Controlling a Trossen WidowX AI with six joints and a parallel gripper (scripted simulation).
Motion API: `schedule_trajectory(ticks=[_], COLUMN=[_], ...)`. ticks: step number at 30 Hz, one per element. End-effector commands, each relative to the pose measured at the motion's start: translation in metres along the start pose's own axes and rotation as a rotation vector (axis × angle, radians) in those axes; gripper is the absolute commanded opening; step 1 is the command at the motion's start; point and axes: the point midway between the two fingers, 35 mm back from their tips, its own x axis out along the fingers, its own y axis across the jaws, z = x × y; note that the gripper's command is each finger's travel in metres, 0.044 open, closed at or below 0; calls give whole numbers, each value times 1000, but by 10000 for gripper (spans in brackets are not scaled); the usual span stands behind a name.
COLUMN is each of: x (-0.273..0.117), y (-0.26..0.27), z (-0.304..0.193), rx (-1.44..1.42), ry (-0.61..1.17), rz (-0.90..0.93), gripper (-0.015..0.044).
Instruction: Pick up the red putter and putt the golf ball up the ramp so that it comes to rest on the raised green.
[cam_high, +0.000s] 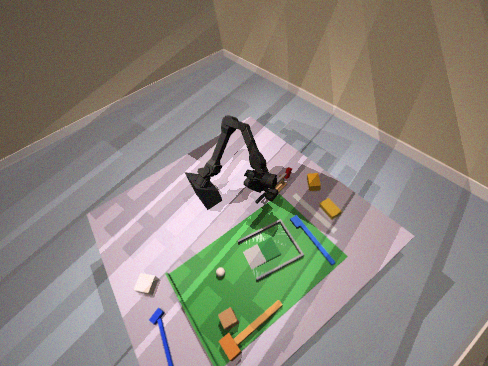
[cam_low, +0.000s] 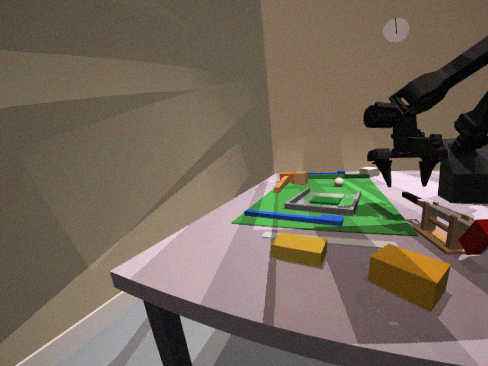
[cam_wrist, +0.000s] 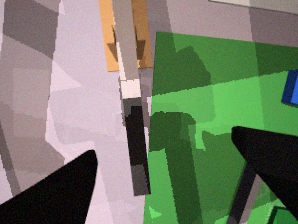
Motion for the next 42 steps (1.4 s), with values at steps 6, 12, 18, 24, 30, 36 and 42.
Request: schedule_trajectory(ticks=[6, 12, 18, 24, 30, 36, 42], x=[-6, 8, 17, 32, 40, 45, 54], y=[18, 19, 20, 20, 21, 21, 21], z=[-11, -14, -15, -19, -20, -21, -23], rx=[45, 53, 58, 58, 59, 58, 58], ry=[-68, -67, -68, -68, -69, -69, -69], rz=[21, 20, 18, 18, 18, 18, 18], gripper=[440, 440, 440, 440, 440, 440, 440])
